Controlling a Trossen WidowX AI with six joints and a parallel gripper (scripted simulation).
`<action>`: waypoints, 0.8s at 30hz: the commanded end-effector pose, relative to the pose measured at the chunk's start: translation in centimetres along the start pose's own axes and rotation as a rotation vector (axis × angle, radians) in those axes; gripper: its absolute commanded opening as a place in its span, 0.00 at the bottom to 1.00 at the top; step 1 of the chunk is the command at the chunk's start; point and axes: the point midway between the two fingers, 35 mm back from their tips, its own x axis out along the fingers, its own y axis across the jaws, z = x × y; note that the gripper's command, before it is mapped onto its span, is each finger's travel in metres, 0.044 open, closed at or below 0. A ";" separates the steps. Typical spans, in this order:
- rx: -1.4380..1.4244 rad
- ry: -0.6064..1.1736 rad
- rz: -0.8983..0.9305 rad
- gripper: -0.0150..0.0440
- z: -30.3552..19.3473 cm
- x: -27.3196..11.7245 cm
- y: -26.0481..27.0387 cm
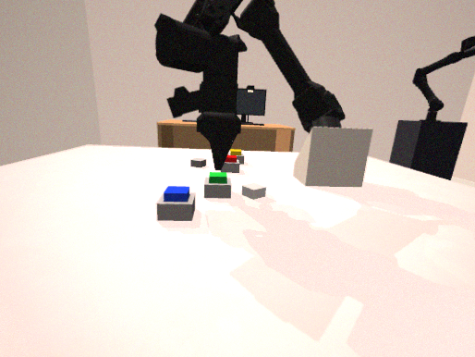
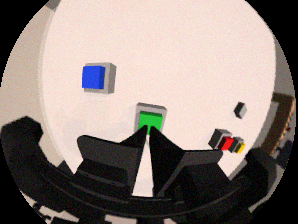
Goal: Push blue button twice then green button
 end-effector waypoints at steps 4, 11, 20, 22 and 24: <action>-0.003 0.001 -0.007 0.29 0.0 1.2 -0.2; -0.003 0.001 -0.007 0.29 -0.1 1.6 -0.2; -0.003 0.001 -0.007 0.29 -0.1 1.6 -0.2; -0.003 0.001 -0.007 0.29 -0.1 1.6 -0.2; -0.003 0.001 -0.007 0.29 -0.1 1.6 -0.2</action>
